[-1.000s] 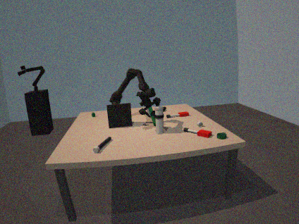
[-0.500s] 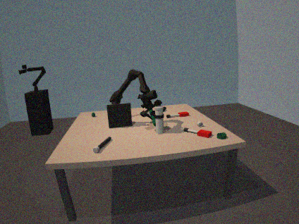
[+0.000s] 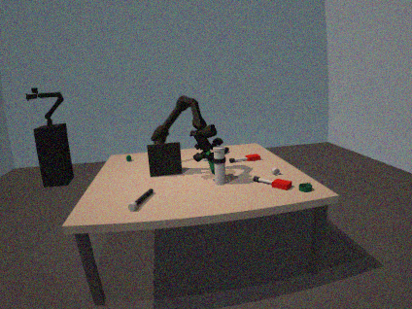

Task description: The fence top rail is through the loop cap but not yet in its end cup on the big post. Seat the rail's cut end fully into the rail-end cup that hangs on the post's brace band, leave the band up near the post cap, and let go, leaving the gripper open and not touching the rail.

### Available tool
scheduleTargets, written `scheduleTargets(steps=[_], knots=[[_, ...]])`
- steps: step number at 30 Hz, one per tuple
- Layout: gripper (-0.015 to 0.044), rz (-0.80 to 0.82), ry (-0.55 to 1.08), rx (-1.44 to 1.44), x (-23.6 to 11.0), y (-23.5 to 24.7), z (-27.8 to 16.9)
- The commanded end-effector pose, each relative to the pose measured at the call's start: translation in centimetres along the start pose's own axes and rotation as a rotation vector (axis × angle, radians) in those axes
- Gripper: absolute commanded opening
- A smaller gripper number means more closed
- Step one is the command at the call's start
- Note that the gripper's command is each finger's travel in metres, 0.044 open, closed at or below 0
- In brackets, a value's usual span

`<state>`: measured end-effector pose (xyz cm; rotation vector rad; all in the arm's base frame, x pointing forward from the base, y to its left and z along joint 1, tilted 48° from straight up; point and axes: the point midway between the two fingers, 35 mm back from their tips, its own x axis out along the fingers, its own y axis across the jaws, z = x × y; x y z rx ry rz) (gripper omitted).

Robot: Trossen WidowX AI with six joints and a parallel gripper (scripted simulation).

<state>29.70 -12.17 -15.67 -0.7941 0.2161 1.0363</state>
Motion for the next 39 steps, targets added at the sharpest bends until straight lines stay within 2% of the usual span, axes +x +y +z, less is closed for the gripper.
scheduleTargets(steps=[1,39], knots=[[0.0,-0.003,0.006,0.013,0.0,-0.2,0.0],[0.0,-0.004,0.12,0.214,1.1,-2.0,-0.2]])
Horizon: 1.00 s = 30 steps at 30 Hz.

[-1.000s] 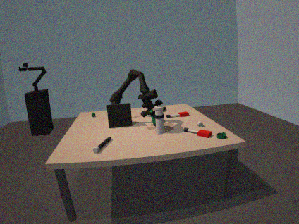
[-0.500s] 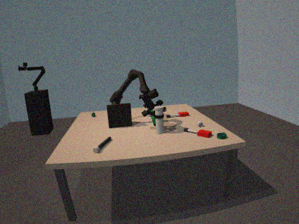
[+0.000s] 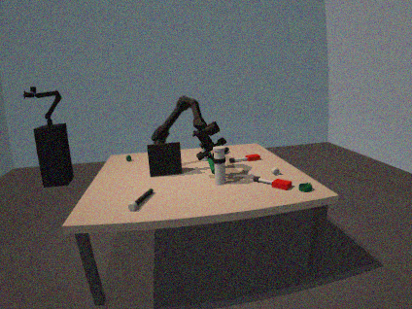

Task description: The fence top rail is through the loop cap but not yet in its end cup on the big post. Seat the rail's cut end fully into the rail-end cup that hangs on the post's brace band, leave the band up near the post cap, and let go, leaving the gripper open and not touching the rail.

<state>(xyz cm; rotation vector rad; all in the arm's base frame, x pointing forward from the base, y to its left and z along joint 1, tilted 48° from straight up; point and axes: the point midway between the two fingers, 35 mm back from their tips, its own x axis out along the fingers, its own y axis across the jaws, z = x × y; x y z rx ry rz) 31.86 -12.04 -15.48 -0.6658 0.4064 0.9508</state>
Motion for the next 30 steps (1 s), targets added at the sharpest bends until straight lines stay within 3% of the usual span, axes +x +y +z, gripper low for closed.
scheduleTargets(steps=[1,24,30], knots=[[0.0,0.0,0.013,0.015,0.06,-0.22,0.0],[0.0,0.0,0.003,-0.001,-0.01,-0.06,0.01],[0.0157,0.0,0.003,-0.001,-0.01,-0.06,0.01]])
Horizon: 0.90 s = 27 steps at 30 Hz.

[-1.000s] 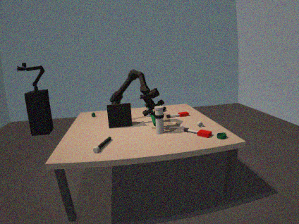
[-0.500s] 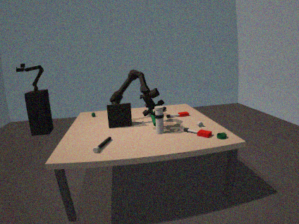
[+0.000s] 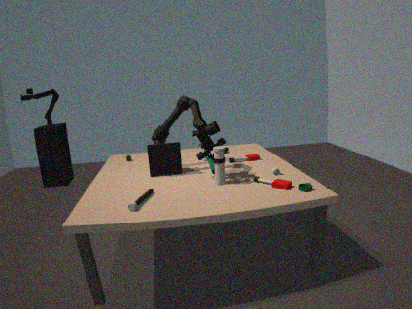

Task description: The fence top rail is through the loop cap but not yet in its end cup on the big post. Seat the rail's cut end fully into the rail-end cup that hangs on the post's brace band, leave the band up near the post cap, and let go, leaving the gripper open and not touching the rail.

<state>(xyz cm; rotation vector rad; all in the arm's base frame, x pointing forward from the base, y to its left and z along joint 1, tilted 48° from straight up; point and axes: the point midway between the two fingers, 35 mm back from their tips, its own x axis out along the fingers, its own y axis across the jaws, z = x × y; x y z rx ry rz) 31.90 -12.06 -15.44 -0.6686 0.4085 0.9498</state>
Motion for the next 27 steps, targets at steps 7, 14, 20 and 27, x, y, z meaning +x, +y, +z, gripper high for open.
scheduleTargets(steps=[7,14,20,27], knots=[[0.0341,0.0,0.001,0.001,-0.4,-0.3,0.4],[0.044,0.001,0.003,0.005,-1.9,-1.3,2.2],[0.044,0.001,0.005,0.009,-3.3,-2.0,3.8],[0.044,0.003,0.012,0.338,-4.9,-3.2,5.9]])
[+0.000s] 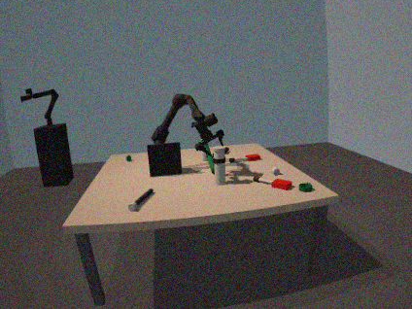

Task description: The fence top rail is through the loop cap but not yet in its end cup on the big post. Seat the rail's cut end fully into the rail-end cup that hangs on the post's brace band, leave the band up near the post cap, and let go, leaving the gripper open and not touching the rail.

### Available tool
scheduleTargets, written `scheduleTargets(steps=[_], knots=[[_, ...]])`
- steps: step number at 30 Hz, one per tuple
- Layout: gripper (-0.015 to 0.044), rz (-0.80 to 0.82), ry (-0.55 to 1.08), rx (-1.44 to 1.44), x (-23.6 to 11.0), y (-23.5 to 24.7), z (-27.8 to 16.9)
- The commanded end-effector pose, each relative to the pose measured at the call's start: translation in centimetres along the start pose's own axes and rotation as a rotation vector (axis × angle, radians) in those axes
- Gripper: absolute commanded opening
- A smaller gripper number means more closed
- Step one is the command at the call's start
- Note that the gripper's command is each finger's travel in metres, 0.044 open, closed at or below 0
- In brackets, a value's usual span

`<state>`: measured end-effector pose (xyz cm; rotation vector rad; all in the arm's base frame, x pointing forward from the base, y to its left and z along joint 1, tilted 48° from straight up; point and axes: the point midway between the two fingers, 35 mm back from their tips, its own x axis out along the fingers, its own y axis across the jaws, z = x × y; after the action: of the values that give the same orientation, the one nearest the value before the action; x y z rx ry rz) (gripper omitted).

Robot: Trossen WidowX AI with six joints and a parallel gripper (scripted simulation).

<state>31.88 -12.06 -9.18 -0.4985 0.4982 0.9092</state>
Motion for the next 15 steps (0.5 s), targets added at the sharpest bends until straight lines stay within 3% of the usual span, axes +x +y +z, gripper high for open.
scheduleTargets(steps=[1,12,15], knots=[[0.044,-0.009,0.009,0.247,-1.7,-1.0,2.3],[0.044,-0.028,0.017,1.31,-7.6,-1.0,10.5],[0.044,-0.032,0.016,1.453,-8.4,-0.8,11.5]])
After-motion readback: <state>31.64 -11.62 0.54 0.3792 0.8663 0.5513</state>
